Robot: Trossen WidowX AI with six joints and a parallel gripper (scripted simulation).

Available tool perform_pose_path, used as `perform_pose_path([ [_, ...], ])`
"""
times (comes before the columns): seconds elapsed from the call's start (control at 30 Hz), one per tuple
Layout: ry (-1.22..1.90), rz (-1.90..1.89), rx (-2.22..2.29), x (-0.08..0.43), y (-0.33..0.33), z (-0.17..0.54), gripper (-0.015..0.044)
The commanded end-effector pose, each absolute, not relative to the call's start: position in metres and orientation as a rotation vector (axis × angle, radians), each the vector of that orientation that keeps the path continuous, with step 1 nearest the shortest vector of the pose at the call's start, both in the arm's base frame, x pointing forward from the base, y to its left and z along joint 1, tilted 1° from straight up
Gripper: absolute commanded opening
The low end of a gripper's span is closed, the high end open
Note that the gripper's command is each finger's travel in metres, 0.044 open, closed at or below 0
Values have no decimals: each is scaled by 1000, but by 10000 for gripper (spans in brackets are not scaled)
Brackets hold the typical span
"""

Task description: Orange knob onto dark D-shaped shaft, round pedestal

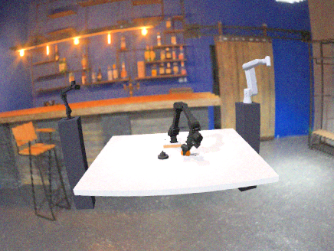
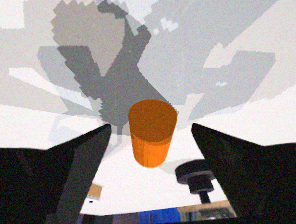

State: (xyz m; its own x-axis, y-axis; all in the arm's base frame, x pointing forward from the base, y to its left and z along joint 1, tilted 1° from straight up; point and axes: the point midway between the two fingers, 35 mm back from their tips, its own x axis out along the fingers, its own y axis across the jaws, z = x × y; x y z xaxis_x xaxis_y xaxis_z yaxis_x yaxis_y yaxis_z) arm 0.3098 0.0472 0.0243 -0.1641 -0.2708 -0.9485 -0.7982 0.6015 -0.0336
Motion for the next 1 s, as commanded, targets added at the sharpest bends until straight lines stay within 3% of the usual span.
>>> perform_pose_path([
  [0.0,1722,604,-883,309,48,23,361],
  [0.17,1722,604,-883,309,48,23,240],
  [0.37,1722,604,-883,309,48,23,240],
  [0.67,1722,604,-883,309,48,23,180],
  [0.97,1653,625,-848,306,44,26,180],
])
